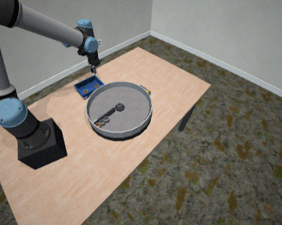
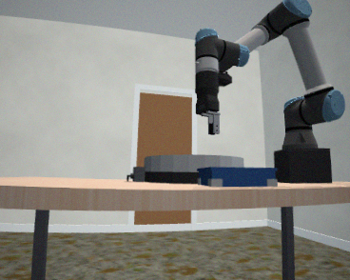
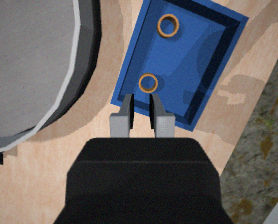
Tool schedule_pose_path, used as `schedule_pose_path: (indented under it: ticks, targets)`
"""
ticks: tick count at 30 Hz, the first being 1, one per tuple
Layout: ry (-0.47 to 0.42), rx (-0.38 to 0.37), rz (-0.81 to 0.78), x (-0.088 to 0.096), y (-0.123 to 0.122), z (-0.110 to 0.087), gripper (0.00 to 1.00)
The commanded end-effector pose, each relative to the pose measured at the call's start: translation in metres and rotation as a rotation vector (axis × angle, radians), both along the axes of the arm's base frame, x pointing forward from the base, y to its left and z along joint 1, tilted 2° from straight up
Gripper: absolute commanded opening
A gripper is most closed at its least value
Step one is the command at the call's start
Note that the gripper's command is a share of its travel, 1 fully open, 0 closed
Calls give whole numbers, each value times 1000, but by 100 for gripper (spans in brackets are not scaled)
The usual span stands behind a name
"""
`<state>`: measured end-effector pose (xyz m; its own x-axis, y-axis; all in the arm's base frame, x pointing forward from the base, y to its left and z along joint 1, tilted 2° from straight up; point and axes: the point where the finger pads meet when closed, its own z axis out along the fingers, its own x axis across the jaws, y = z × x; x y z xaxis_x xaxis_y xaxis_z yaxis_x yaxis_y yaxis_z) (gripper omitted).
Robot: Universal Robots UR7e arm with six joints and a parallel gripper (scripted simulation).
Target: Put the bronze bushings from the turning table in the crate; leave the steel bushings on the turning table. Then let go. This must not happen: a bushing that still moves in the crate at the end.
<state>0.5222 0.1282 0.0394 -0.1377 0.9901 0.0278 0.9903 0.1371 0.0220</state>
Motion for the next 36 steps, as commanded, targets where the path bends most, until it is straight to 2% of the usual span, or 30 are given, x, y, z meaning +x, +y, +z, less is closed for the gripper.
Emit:
schedule_pose_path:
  ticks: [1,9,10,14,26,31,36]
  targets:
    - [-2,0,0,0,0,1,42]
    - [-2,0,0,0,0,1,42]
    - [-2,0,0,-7,-9,-1,40]
    - [-1,0,0,-36,-43,-5,40]
    - [-1,0,0,-36,-43,-5,40]
    - [0,0,-1,-72,-85,-11,40]
    - [0,0,-1,-72,-85,-11,40]
